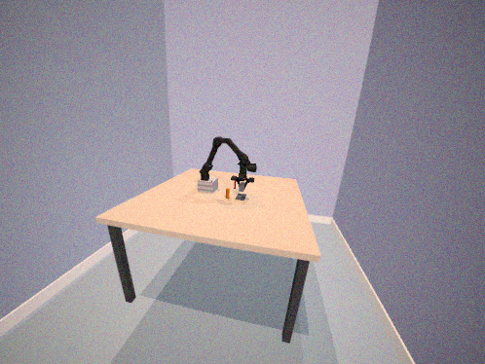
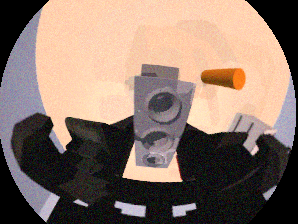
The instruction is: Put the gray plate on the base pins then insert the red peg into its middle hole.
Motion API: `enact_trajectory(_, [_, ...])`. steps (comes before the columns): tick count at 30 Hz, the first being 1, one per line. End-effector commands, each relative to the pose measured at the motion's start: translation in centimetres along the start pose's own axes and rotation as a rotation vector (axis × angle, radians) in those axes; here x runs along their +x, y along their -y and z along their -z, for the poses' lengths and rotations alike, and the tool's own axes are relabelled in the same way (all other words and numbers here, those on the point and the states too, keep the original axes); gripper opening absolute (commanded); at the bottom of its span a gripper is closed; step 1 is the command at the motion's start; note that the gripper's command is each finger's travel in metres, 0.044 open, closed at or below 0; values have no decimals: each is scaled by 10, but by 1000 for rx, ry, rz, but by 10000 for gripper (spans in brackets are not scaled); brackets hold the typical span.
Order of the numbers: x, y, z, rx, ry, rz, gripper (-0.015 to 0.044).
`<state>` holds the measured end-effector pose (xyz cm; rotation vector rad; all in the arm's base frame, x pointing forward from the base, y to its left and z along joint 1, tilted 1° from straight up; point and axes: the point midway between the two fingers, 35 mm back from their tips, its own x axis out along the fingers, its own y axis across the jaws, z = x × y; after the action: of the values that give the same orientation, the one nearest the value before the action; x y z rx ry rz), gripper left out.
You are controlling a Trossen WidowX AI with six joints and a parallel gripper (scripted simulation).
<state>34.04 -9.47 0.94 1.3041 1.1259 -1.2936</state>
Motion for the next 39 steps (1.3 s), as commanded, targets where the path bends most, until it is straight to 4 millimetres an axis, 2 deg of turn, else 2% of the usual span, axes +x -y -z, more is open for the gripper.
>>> enact_trajectory(1, [7,3,-12,1,5,-1,0])
enact_trajectory(28, [8,3,-15,2,5,-1,0])
enact_trajectory(39, [24,3,-15,2,5,-1,0])
